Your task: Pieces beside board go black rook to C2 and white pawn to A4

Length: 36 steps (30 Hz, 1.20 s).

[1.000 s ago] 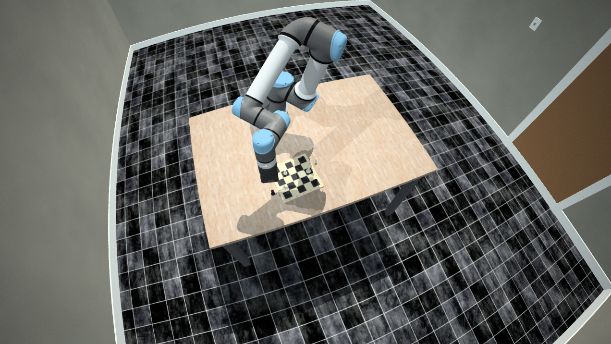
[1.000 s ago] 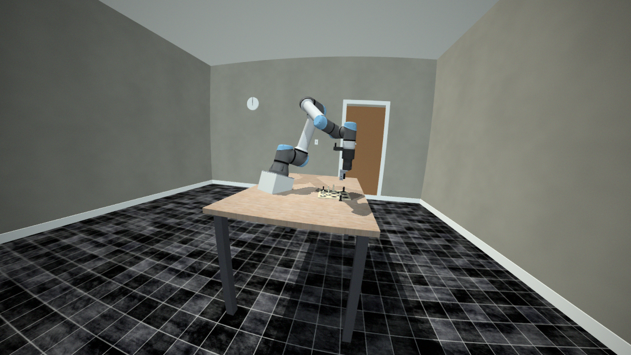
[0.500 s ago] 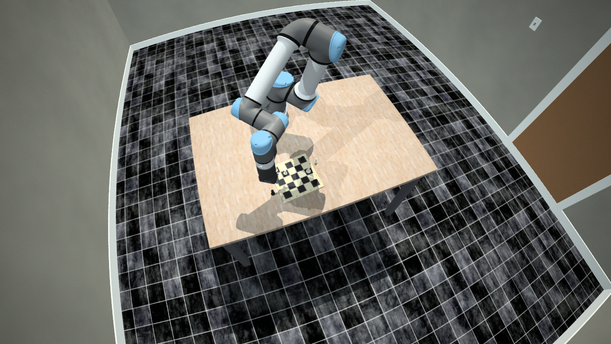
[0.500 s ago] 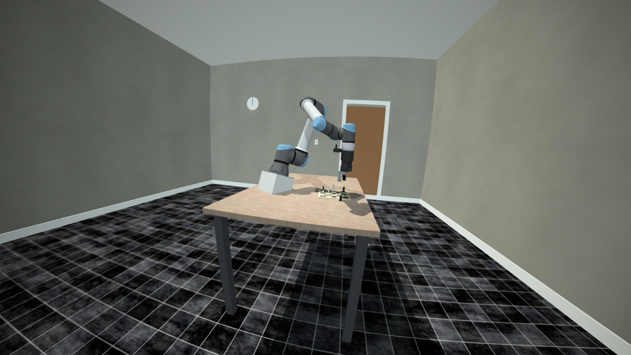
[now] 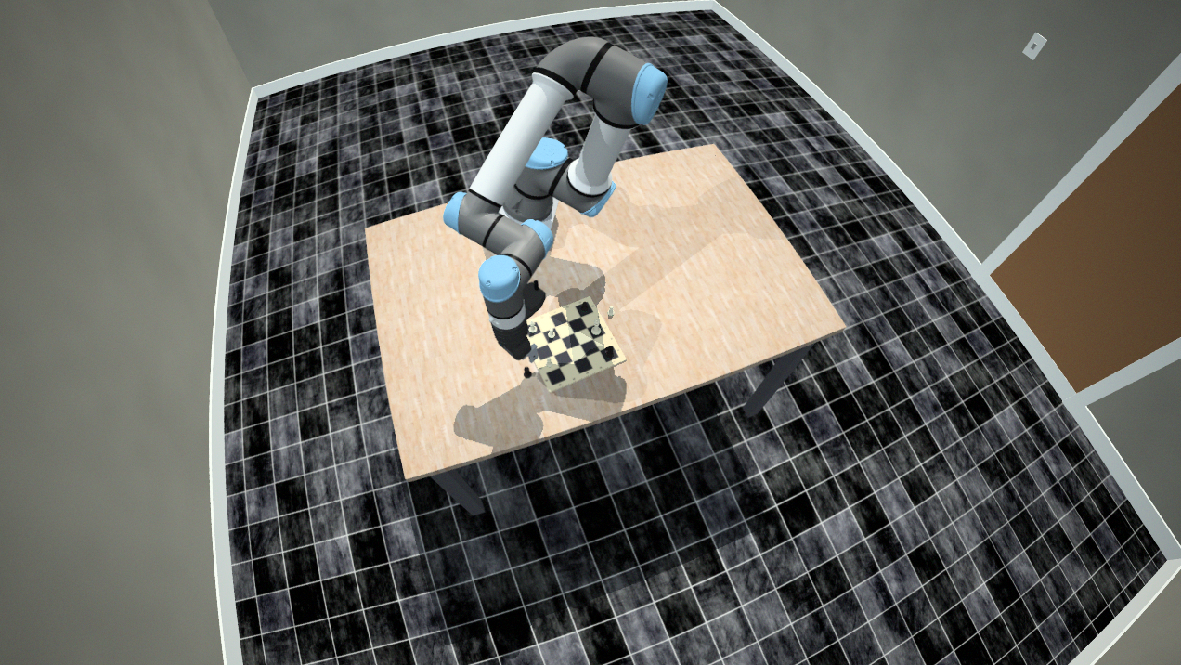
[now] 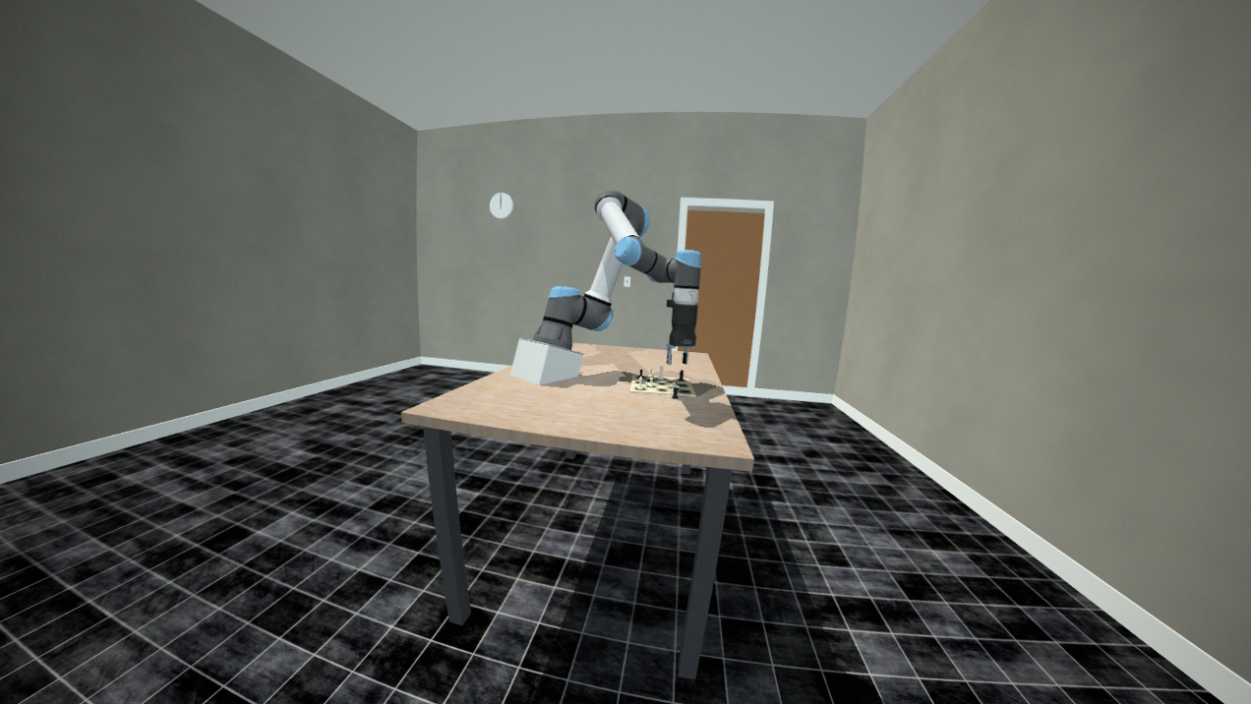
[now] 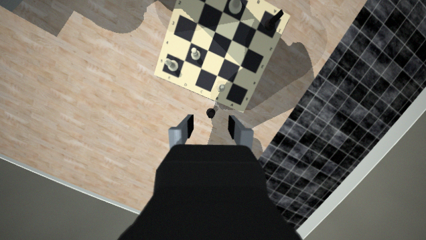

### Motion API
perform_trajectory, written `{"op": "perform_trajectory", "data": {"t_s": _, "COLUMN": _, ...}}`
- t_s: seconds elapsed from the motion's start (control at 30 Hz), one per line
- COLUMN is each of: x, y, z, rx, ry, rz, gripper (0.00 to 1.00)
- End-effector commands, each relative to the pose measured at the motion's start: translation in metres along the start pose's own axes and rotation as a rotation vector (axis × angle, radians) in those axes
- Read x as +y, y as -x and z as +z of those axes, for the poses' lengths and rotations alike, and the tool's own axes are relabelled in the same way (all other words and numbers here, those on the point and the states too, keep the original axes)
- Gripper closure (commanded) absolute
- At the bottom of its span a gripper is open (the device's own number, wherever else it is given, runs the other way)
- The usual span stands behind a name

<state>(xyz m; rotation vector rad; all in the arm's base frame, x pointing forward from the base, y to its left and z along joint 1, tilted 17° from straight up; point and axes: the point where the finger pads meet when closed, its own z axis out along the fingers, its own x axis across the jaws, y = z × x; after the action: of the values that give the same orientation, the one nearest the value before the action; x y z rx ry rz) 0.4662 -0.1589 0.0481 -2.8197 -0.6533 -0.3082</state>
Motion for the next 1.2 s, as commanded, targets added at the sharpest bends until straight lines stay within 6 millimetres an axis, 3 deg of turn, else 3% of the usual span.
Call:
{"op": "perform_trajectory", "data": {"t_s": 0.0, "x": 0.001, "y": 0.000, "z": 0.006, "rx": -0.005, "ry": 0.011, "rz": 0.231, "gripper": 0.00}}
{"op": "perform_trajectory", "data": {"t_s": 0.5, "x": 0.005, "y": 0.000, "z": 0.017, "rx": -0.002, "ry": 0.011, "rz": 0.603, "gripper": 0.00}}
{"op": "perform_trajectory", "data": {"t_s": 0.93, "x": 0.006, "y": 0.000, "z": 0.018, "rx": -0.002, "ry": 0.011, "rz": 0.664, "gripper": 0.00}}
{"op": "perform_trajectory", "data": {"t_s": 0.97, "x": 0.006, "y": 0.000, "z": 0.018, "rx": -0.002, "ry": 0.011, "rz": 0.664, "gripper": 0.27}}
{"op": "perform_trajectory", "data": {"t_s": 1.17, "x": 0.006, "y": 0.000, "z": 0.018, "rx": -0.002, "ry": 0.011, "rz": 0.664, "gripper": 0.27}}
